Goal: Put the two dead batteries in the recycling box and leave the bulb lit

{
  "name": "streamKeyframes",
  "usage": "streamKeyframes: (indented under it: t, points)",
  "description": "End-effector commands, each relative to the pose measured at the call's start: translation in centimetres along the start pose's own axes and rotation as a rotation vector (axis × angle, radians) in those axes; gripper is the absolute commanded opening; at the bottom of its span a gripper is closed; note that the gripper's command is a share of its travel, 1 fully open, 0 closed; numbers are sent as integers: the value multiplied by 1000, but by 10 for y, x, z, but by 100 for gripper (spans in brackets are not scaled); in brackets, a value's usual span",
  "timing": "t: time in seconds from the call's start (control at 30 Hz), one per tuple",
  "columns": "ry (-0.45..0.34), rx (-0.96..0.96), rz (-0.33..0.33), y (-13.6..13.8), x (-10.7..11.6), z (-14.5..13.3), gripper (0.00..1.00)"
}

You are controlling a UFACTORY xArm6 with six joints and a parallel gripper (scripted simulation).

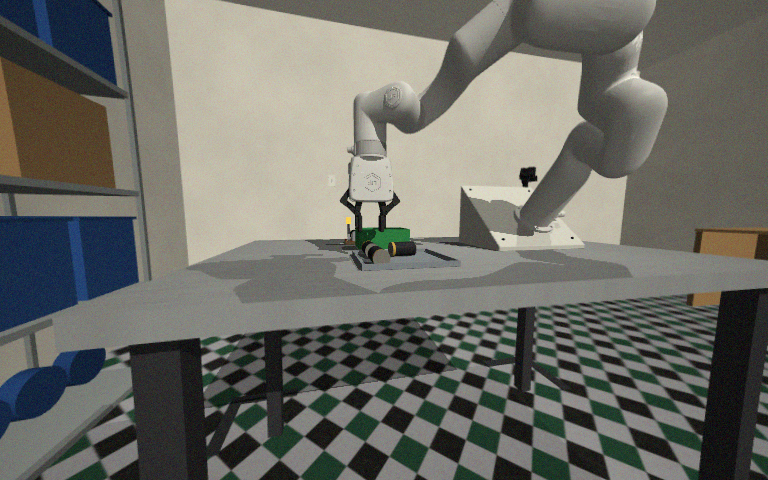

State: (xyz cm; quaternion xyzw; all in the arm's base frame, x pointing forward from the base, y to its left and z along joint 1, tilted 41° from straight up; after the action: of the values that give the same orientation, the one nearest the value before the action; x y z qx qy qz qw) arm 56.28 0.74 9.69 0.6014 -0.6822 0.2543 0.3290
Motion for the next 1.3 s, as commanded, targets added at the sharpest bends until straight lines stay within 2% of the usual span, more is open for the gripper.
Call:
streamKeyframes:
  t: [0.0, 1.13, 1.27]
  points:
    - [0, 1, 4, -3, 1, -1, 51]
    - [0, 1, 4, -2, 1, -1, 51]
    - [0, 1, 4, -2, -7, -1, 51]
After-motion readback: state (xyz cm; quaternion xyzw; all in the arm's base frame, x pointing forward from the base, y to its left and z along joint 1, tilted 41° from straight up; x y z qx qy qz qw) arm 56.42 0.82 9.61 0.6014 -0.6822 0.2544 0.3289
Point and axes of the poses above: the point where the finger pads meet when closed, its own x axis back along the fingers, its own y axis across the jaws, z = x × y, the point moved 4 cm from there along x, back along the fingers, and after that the axes turned 4 degrees about -x, right-handed, at the moved point
